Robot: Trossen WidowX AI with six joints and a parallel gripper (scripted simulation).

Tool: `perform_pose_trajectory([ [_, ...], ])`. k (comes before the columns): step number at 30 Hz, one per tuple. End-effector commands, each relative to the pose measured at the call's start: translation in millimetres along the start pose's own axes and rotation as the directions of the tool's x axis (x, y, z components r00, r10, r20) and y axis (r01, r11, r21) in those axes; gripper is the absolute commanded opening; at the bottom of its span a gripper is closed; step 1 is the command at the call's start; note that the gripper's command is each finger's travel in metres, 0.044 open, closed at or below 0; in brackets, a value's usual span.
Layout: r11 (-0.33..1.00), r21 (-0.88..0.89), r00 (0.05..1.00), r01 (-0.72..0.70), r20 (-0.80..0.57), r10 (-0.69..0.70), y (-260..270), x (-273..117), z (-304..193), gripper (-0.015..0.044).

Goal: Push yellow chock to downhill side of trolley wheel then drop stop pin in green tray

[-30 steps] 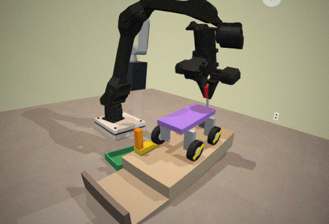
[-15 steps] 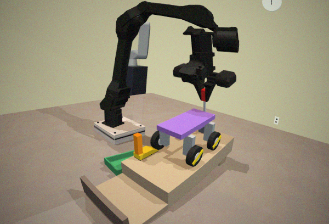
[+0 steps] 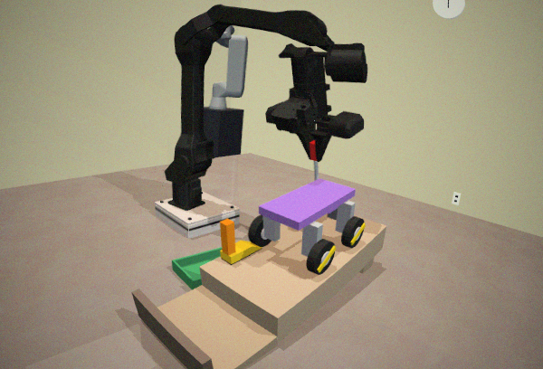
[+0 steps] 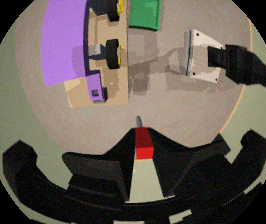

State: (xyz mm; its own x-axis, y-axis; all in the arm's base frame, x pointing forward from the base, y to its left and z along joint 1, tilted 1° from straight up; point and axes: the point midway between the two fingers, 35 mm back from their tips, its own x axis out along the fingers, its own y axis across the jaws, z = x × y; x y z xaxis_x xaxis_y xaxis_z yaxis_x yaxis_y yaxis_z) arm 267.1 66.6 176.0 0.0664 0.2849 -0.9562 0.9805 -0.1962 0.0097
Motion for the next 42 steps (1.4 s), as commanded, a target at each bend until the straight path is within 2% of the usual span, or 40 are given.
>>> perform_pose_trajectory([
  [1,1.000,0.001,1.000,-0.003,0.002,0.003,-12,0,-1,0.0000],
  [8,1.000,0.001,1.000,-0.003,0.002,0.003,-14,0,5,0.0000],
  [42,1.000,0.001,1.000,-0.004,0.016,0.004,-11,-17,142,0.0000],
])
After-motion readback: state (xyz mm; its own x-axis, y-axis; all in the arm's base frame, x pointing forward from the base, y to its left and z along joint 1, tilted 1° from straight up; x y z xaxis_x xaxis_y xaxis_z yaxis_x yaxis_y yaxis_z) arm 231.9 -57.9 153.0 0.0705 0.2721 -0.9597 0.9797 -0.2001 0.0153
